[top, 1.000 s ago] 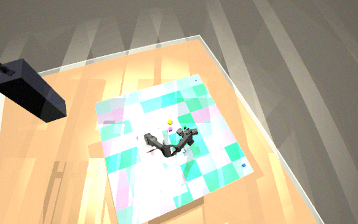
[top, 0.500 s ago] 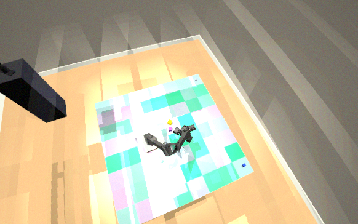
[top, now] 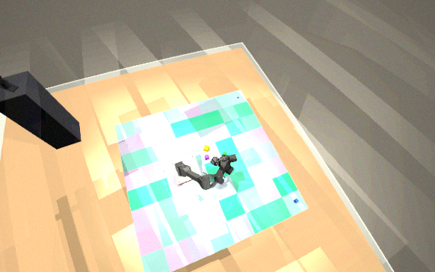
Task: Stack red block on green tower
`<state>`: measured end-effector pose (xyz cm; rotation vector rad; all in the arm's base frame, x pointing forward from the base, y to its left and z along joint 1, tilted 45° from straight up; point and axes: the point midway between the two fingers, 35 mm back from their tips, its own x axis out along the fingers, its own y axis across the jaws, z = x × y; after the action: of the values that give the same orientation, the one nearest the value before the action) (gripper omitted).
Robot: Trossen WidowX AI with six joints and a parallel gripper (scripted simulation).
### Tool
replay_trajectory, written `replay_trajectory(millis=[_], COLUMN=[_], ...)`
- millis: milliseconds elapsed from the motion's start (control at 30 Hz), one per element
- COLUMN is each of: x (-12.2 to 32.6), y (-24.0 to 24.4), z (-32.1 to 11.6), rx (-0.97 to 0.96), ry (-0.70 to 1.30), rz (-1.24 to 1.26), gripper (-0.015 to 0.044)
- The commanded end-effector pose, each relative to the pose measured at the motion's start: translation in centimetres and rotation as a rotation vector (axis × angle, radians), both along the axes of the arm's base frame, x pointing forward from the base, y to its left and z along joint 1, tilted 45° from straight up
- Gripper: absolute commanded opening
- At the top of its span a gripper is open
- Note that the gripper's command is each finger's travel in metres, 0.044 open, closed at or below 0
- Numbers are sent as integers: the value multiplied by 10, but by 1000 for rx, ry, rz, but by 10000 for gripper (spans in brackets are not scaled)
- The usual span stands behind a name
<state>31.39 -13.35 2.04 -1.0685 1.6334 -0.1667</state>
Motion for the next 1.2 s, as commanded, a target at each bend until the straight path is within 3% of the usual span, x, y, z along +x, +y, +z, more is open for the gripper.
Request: replay_trajectory(millis=[0, 1000, 1167], x=[-1, -1, -1], y=[-5, -21, -21], z=[-6, -22, -22], rx=[1, 0, 0], ry=[8, 8, 8], rz=[0, 0, 0], gripper=[440, 440, 309])
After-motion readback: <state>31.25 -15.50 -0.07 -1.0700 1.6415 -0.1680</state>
